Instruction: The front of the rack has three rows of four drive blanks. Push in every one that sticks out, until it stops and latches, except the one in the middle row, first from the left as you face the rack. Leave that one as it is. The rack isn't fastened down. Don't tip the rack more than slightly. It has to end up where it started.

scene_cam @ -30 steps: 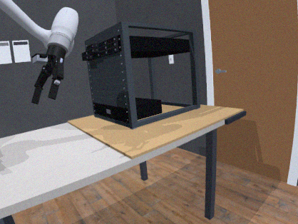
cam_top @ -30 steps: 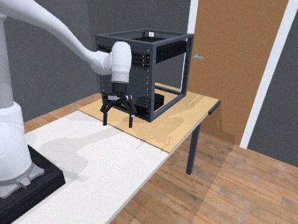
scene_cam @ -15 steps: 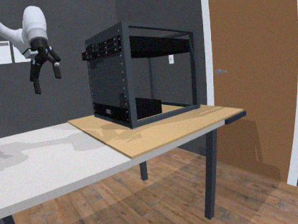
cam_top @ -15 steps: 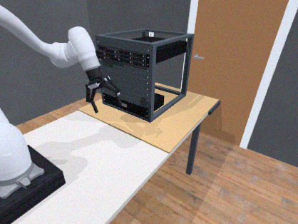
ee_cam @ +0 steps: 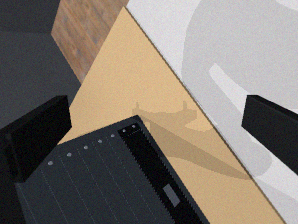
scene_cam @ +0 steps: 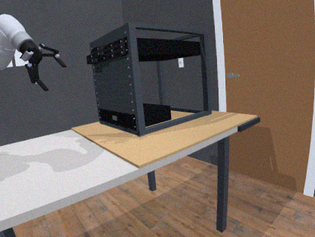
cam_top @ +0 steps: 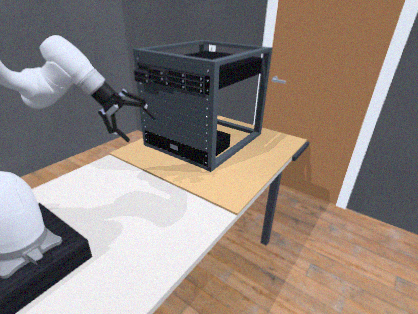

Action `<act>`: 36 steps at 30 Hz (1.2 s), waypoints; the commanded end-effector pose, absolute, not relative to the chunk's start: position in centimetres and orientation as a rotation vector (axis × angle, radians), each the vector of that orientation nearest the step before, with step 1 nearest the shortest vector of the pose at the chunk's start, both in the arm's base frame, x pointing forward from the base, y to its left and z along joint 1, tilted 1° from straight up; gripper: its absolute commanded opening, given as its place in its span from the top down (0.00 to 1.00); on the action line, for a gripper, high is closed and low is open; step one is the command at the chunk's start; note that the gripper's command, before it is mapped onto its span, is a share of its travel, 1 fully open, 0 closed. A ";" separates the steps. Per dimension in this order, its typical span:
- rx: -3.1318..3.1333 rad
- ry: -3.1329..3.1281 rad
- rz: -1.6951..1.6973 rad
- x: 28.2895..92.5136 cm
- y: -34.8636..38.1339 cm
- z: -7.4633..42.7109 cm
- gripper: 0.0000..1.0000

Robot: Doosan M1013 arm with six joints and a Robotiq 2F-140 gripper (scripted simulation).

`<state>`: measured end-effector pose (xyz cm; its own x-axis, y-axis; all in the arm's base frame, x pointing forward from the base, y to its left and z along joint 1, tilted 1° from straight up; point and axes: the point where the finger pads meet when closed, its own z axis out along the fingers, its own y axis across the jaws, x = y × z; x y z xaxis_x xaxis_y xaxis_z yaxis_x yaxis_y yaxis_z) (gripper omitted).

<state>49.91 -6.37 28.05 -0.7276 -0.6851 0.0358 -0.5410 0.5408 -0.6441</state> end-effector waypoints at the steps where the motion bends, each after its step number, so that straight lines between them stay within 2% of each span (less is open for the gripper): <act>1: -1.076 2.370 -1.035 51.4 -2.9 29.7 0.00; 9: -1.148 2.051 -1.112 53.9 3.4 32.5 0.00; 36: -1.206 1.460 -1.215 58.7 14.3 37.7 0.00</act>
